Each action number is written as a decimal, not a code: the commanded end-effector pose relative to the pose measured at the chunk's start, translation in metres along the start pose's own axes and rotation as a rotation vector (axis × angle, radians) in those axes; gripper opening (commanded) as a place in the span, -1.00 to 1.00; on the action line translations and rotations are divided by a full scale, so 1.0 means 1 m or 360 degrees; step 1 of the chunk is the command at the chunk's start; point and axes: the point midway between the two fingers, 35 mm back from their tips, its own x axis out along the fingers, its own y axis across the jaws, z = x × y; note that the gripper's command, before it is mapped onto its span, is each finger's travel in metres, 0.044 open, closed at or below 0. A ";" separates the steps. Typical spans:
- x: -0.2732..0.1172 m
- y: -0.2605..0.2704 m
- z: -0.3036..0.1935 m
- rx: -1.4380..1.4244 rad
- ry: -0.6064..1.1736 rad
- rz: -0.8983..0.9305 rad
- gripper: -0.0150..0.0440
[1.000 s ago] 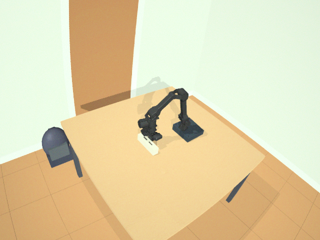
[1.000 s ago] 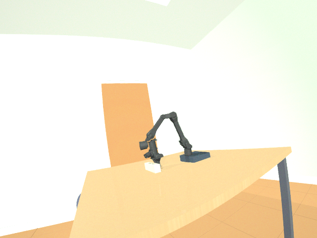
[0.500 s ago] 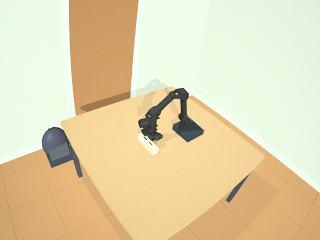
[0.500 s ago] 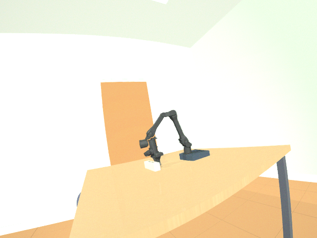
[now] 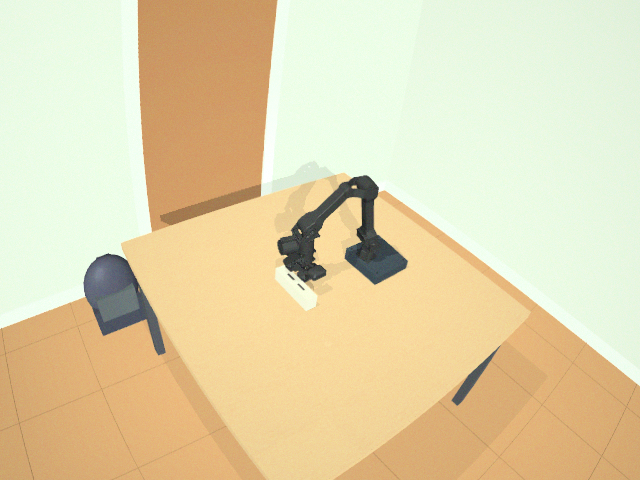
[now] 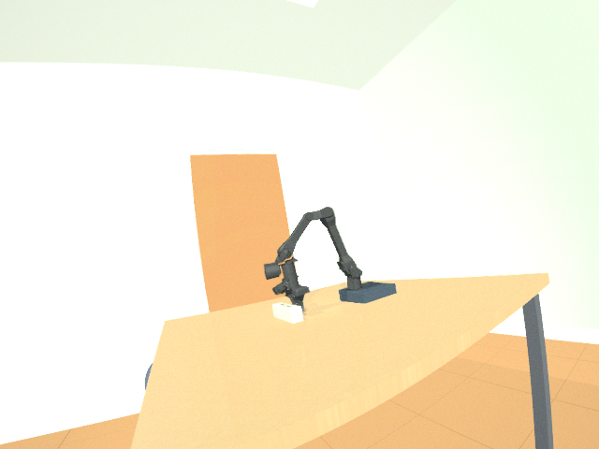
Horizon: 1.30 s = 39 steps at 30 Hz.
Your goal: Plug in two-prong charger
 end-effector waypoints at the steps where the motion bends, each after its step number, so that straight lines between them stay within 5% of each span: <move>1: 0.000 0.000 0.000 -0.0007 -0.0001 0.0003 -0.49; 39: 0.001 0.000 -0.004 -0.0007 0.0000 0.0003 -0.49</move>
